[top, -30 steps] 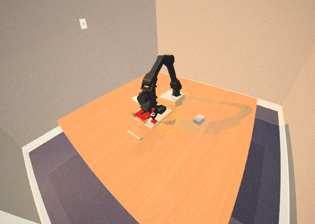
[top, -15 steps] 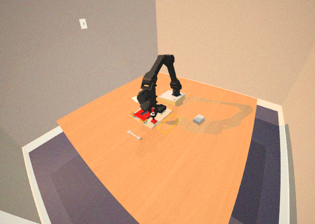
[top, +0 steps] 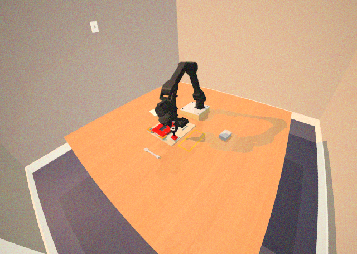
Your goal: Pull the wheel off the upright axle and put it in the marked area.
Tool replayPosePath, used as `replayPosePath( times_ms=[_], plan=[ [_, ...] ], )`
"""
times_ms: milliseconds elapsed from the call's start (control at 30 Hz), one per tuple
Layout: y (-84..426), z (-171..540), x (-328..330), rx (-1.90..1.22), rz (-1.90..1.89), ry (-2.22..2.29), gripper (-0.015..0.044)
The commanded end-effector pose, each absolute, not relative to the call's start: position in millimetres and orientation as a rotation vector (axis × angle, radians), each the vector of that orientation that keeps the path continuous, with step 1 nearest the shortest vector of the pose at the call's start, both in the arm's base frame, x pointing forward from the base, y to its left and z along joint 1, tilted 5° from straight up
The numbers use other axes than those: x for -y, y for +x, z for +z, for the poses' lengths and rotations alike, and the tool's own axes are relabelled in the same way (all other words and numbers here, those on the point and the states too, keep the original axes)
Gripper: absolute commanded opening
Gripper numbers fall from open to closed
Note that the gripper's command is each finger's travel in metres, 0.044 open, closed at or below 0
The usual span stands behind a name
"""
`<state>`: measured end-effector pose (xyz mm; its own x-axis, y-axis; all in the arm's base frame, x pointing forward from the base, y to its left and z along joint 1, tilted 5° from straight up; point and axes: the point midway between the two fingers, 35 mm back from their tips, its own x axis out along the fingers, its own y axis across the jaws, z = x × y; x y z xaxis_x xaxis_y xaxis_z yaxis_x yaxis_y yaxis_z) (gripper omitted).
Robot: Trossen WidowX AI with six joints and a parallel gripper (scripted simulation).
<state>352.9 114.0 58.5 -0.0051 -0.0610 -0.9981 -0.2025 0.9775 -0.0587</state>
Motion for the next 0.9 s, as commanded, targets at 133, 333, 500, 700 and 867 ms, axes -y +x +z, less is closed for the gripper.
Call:
replayPosePath(
  times_ms=[133,333,500,700,867],
  plan=[
    [353.5,62.7,-114.5,-1.573,0.112,-0.206,0.0000],
    [353.4,64.7,-114.6,-1.573,0.112,-0.206,0.0000],
    [353.4,66.3,-114.7,-1.573,0.112,-0.206,0.0000],
    [353.3,68.3,-114.8,-1.573,0.112,-0.206,0.0000],
    [353.3,70.0,-114.9,-1.573,0.112,-0.207,0.0000]
  ],
)
